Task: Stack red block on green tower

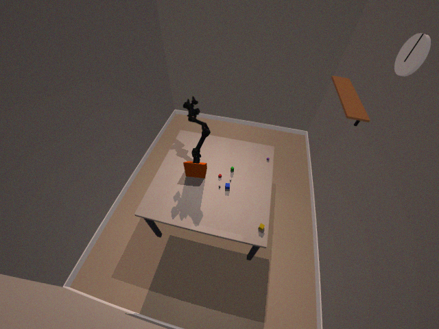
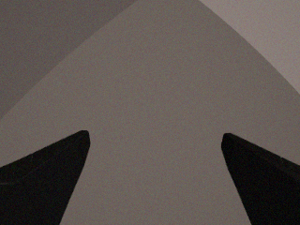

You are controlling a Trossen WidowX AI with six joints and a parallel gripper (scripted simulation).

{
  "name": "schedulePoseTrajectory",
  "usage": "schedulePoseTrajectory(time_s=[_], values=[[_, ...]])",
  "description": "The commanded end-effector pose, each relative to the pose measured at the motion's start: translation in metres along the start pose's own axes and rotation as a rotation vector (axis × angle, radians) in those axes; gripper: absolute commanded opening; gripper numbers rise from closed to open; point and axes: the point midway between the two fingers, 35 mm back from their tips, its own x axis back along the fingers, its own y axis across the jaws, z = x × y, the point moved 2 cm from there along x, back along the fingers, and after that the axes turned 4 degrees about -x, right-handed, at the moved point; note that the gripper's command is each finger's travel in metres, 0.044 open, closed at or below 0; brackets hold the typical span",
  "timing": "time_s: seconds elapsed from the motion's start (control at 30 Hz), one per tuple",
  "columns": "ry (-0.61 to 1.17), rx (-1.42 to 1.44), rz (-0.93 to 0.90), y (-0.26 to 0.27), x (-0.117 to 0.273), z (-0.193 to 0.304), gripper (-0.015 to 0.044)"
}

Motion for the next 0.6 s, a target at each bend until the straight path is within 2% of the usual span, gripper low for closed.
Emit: schedulePoseTrajectory(time_s=[0.0,0.03,0.57], values=[[0.002,0.005,-0.003,0.001,0.000,0.001,0.0426],[0.008,0.019,-0.011,0.003,0.001,0.003,0.0440],[0.099,0.207,-0.321,0.097,0.024,0.083,0.0440]])
